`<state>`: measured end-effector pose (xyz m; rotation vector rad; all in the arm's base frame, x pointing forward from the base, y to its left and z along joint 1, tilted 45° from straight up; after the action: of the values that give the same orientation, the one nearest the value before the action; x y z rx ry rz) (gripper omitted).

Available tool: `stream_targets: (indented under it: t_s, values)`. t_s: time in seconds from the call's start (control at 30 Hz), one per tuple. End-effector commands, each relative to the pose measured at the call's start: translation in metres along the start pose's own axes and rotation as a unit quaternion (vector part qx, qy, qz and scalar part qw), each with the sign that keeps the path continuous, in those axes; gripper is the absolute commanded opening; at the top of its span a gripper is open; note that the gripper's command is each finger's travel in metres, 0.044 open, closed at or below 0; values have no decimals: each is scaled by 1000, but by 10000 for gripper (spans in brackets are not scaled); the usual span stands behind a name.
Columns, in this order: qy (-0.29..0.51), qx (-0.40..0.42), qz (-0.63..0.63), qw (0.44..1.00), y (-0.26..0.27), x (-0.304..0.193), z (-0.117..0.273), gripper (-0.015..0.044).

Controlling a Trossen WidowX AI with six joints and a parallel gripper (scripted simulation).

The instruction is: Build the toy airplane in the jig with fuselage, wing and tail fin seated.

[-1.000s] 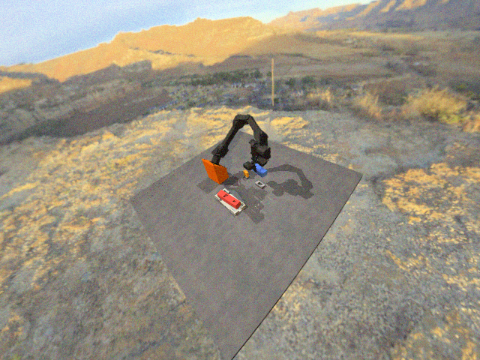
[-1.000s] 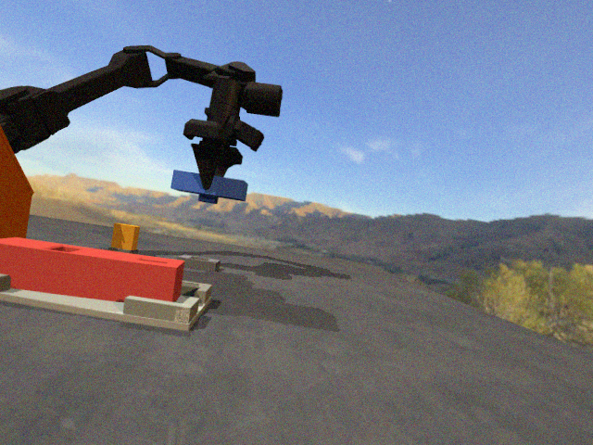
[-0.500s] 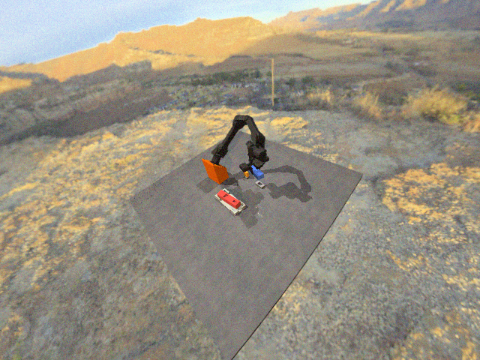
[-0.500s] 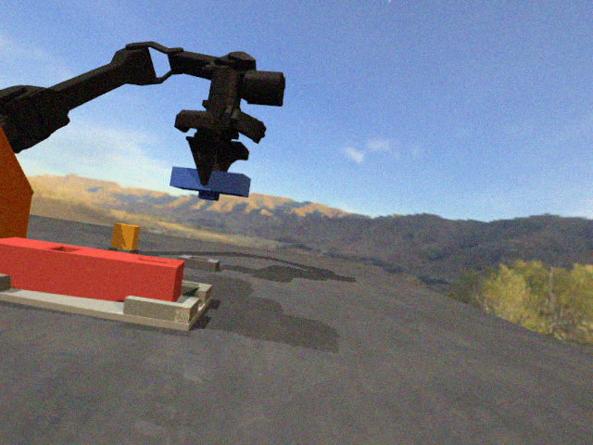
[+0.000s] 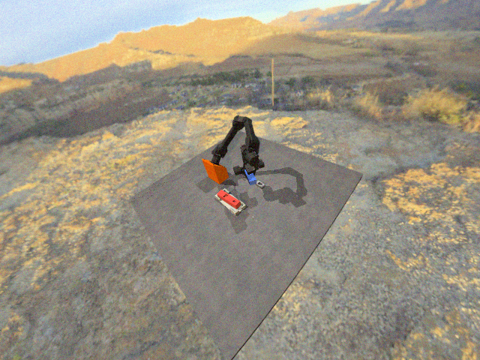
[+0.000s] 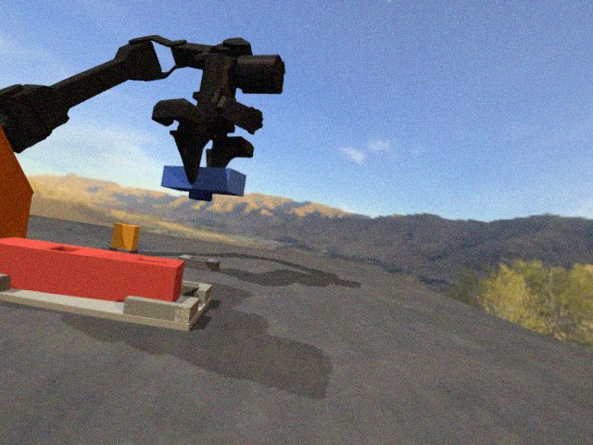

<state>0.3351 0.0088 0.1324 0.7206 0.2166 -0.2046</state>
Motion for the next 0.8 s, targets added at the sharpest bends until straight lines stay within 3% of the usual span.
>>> stream_targets:
  t_s: [0.0, 0.77]
  values:
    - [0, -3, -35, 999, -14, 2, -2, 0]
    - [-2, -7, -210, 978, -85, 8, -14, 0]
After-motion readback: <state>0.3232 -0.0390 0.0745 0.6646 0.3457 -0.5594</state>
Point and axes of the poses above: the point midway between the two fingers, 35 mm back from their tips, its own z axis back along the fingers, its own y axis across the jaws, x = y × z, the point moved 10 cm from there along z, back along the fingers, and after that the axes turned 5 degrees about z, right-handed, at the moved point
